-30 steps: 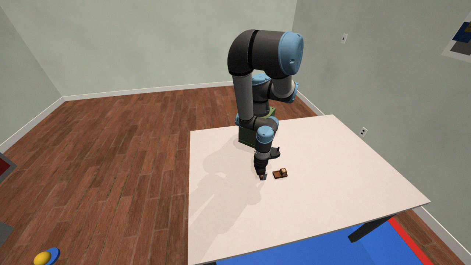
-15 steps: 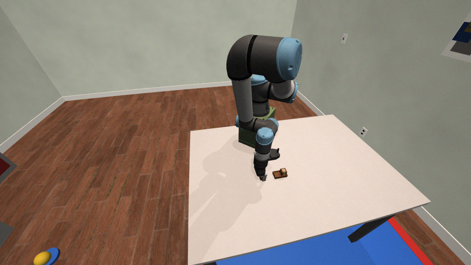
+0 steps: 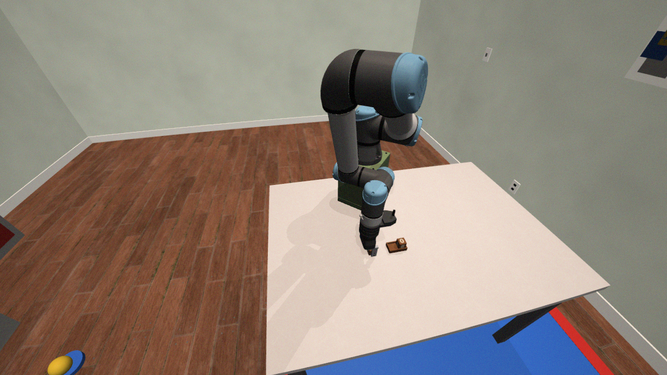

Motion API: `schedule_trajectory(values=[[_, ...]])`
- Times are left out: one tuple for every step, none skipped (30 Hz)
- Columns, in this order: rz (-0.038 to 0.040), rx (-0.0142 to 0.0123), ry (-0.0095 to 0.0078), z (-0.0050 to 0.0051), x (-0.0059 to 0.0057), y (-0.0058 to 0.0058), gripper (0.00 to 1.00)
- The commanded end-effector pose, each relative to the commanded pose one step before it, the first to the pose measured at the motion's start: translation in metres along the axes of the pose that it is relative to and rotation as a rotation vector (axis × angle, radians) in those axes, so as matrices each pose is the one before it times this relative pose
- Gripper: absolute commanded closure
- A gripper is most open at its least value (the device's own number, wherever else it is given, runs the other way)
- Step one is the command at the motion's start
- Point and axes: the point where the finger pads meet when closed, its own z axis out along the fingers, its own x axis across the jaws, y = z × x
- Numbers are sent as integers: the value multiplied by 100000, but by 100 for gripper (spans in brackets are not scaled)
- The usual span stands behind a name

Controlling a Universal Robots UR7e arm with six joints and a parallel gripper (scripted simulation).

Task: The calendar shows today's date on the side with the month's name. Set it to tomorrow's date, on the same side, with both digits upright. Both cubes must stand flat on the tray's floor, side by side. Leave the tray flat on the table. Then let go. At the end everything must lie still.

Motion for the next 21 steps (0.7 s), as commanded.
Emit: schedule_trajectory(values=[[-139, -244, 275, 12, 174, 60, 10], [0, 0, 0, 0, 0, 0, 10], [0, 0, 0, 0, 0, 0, 10], [0, 0, 0, 0, 0, 0, 10], [0, 0, 0, 0, 0, 0, 10], [0, 0, 0, 0, 0, 0, 10], [0, 0, 0, 0, 0, 0, 10], [0, 0, 0, 0, 0, 0, 10], [0, 0, 0, 0, 0, 0, 10], [0, 0, 0, 0, 0, 0, 10], [0, 0, 0, 0, 0, 0, 10], [0, 0, 0, 0, 0, 0, 10], [0, 0, 0, 0, 0, 0, 10], [0, 0, 0, 0, 0, 0, 40], [0, 0, 0, 0, 0, 0, 40], [0, 0, 0, 0, 0, 0, 40], [0, 0, 0, 0, 0, 0, 40], [0, 0, 0, 0, 0, 0, 40], [0, 0, 0, 0, 0, 0, 40], [0, 0, 0, 0, 0, 0, 40], [0, 0, 0, 0, 0, 0, 40]])
